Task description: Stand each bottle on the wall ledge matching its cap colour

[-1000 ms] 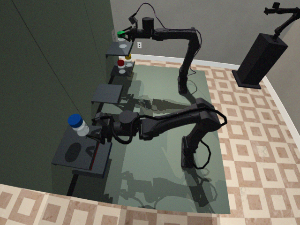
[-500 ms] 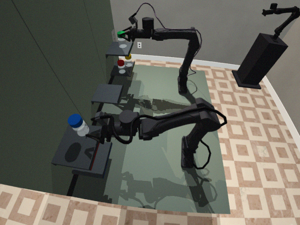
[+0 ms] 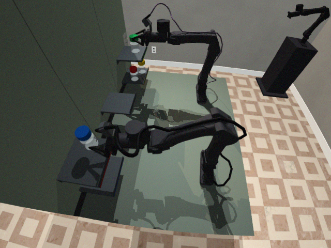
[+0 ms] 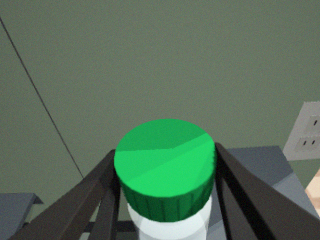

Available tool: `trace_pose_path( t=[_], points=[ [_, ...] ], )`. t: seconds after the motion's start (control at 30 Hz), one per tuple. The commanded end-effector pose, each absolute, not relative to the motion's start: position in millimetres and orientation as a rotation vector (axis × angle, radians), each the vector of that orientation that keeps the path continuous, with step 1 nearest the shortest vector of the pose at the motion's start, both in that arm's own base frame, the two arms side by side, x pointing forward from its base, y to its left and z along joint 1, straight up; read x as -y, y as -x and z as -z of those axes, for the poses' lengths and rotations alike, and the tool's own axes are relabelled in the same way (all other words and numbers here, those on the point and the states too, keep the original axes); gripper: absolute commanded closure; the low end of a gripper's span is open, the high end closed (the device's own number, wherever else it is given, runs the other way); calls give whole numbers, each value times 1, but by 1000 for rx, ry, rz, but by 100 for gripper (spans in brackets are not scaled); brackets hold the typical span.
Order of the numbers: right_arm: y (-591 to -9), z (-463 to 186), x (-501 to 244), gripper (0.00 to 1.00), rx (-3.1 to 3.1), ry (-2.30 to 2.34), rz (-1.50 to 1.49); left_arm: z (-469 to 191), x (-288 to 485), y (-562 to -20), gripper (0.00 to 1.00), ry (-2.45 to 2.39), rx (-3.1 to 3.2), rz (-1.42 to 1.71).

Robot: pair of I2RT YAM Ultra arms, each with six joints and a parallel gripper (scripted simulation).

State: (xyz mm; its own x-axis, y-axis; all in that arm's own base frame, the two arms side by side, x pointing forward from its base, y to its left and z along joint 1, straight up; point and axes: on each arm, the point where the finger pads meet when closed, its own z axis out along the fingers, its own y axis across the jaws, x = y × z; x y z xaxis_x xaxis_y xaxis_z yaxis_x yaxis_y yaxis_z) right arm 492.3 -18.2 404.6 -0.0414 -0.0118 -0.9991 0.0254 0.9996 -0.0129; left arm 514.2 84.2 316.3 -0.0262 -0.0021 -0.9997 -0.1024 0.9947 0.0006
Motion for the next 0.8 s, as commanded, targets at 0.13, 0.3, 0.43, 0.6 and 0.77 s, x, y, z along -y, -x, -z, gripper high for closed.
trace_pose_path(
  t=[0.13, 0.3, 0.43, 0.6, 0.77],
  points=[
    [-485, -454, 15, 50, -1459, -4, 30, -334, -82, -528, 19, 77, -1562, -79],
    [-486, -437, 15, 50, -1445, -3, 31, -334, -83, -534, 19, 78, -1562, -80],
    [-488, -419, 15, 50, -1509, -5, 29, -335, -83, -538, 19, 78, -1559, -80],
    [-487, -423, 15, 50, -1503, -5, 30, -333, -84, -545, 19, 78, -1567, -79],
    [-487, -423, 15, 50, -1503, -5, 30, -341, -83, -543, 19, 75, -1544, -80]
  ],
)
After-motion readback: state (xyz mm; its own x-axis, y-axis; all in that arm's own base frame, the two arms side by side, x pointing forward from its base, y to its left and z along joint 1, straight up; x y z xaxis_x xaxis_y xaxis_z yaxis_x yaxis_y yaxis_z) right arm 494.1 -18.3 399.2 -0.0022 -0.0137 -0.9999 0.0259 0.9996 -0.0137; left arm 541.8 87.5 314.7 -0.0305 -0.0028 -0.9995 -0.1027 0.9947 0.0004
